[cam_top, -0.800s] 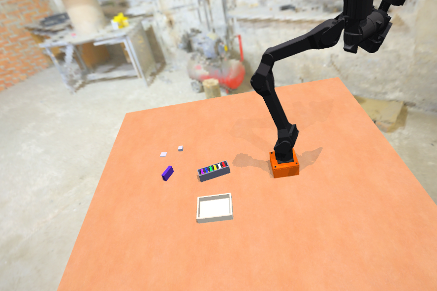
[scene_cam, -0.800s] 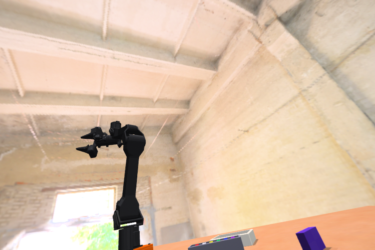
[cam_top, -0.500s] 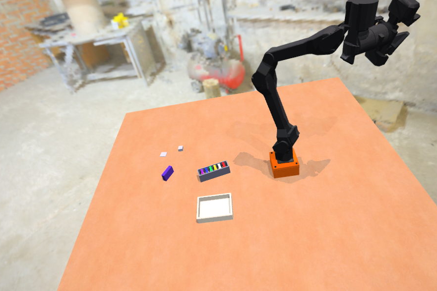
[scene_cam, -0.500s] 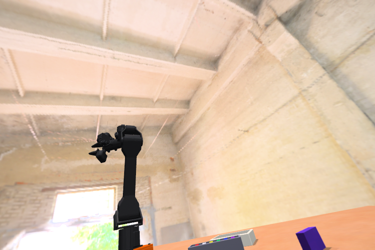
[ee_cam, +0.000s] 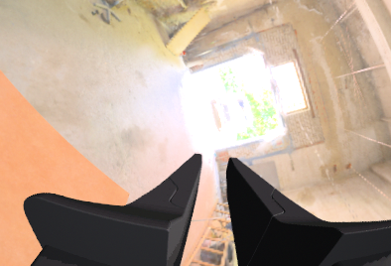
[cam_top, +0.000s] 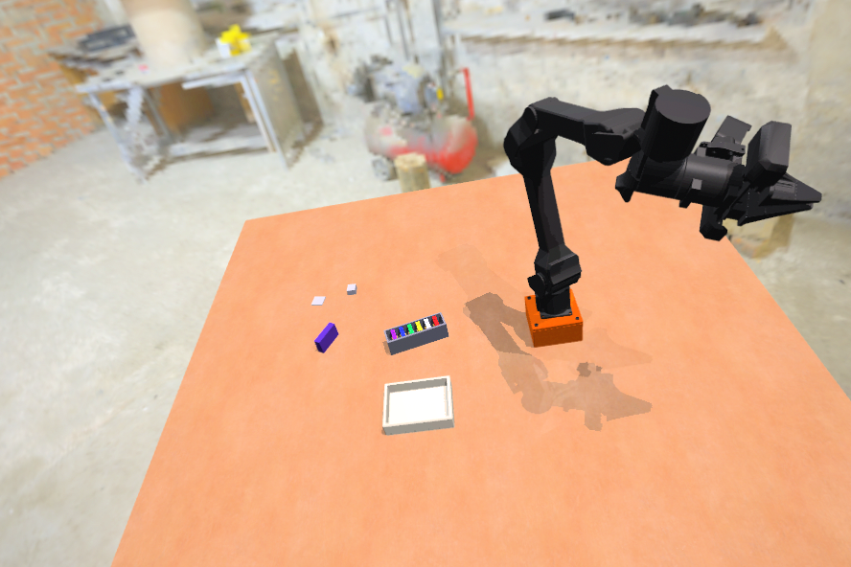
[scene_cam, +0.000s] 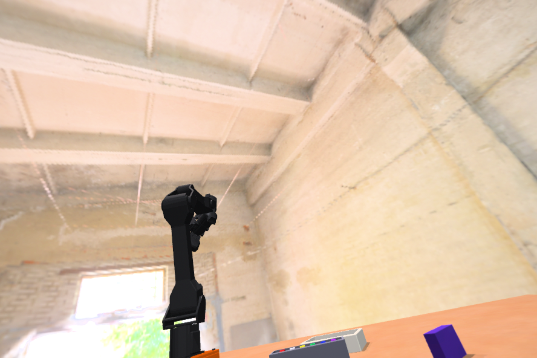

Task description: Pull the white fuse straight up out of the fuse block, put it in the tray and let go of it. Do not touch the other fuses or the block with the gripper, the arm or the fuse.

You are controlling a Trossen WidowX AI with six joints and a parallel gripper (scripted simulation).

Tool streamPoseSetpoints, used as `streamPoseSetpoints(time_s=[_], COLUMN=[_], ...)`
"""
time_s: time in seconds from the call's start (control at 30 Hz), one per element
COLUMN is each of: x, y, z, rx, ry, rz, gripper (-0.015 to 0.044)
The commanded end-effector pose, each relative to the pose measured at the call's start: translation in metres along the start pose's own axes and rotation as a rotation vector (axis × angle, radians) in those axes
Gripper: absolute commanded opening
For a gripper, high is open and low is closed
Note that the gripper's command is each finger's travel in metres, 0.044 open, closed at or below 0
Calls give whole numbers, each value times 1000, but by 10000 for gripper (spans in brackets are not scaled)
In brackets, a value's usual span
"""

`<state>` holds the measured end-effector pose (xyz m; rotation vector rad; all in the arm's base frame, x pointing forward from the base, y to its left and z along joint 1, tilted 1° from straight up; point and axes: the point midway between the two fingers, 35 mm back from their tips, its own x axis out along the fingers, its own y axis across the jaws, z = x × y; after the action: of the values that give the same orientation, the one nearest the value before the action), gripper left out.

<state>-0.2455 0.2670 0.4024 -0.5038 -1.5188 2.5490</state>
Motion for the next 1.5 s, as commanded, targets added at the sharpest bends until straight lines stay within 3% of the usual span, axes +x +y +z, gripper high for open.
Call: streamPoseSetpoints(time_s=[0.0, 0.37, 0.73, 1.1, 1.47], x=[-27, -149, -303, -433, -494], y=[7, 53, 150, 286, 426], z=[-72, -216, -280, -245, -137], rx=[71, 290, 592, 1003, 1548], ry=[223, 751, 1199, 1528, 1653], rz=[-18, -44, -18, 41, 90], gripper=[71, 71, 71, 71, 71])
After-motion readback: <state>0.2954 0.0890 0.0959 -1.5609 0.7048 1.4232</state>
